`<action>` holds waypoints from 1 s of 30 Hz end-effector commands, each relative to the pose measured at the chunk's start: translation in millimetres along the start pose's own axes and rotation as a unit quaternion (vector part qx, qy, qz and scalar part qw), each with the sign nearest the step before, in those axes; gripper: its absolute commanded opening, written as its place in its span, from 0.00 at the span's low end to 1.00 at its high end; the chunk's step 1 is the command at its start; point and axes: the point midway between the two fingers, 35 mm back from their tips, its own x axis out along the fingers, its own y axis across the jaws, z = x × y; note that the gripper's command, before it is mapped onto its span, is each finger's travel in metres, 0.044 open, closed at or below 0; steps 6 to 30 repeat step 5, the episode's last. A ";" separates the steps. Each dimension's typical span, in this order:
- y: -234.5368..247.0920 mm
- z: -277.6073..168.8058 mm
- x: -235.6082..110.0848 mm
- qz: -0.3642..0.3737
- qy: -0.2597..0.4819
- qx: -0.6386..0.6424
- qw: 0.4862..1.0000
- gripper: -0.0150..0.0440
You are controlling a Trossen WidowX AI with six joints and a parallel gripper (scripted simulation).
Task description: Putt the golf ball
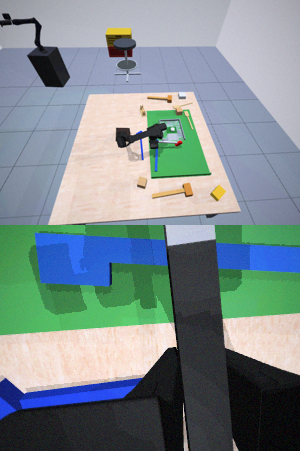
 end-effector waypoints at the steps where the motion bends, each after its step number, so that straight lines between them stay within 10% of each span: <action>1: 0.2 0.6 -0.1 0.000 -0.002 0.000 1.000 0.25; 30: 0.2 0.6 -0.1 0.000 -0.002 0.000 1.000 0.25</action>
